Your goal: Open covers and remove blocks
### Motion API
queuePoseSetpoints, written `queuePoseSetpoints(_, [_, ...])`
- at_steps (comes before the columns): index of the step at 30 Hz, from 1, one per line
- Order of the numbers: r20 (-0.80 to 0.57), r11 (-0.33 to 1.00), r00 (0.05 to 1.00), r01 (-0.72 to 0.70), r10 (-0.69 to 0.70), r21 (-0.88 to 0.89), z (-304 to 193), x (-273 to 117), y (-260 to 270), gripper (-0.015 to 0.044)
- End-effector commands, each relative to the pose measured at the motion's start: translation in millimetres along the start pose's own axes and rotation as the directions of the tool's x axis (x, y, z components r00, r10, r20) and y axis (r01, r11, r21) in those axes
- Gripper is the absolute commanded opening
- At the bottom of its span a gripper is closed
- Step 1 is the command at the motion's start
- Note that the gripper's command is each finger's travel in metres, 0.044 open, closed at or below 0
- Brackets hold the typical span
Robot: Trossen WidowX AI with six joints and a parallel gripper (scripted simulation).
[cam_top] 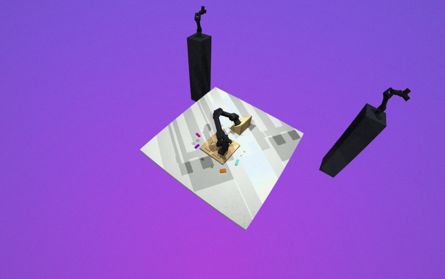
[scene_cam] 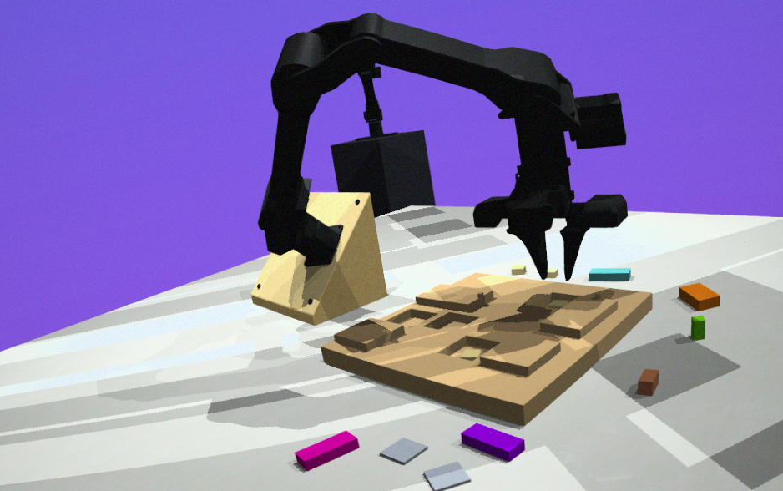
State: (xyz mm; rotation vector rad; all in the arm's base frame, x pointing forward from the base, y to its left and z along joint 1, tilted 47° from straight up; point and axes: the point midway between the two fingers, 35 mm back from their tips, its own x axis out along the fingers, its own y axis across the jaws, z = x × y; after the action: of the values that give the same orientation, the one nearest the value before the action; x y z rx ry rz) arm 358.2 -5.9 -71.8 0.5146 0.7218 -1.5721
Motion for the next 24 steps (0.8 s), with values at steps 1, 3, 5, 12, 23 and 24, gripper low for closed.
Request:
queuePoseSetpoints(1, [0.004,1.000,1.000,-0.002,0.002,-0.007,-0.7,5.1,-0.2,0.0144])
queuePoseSetpoints(3, [0.004,1.000,1.000,-0.002,0.002,-0.007,-0.7,5.1,-0.2,0.0144])
queuePoseSetpoints(5, [0.004,1.000,1.000,-0.002,0.002,-0.007,-0.7,5.1,-0.2,0.0144])
queuePoseSetpoints(12, [0.004,1.000,1.000,-0.002,0.002,-0.007,-0.7,5.1,-0.2,0.0144])
queuePoseSetpoints(23, [0.004,1.000,1.000,-0.002,0.002,-0.007,-0.7,7.4,-0.1,0.0144])
queuePoseSetpoints(24, [0.004,1.000,1.000,-0.002,0.002,-0.007,-0.7,8.3,-0.1,0.0144])
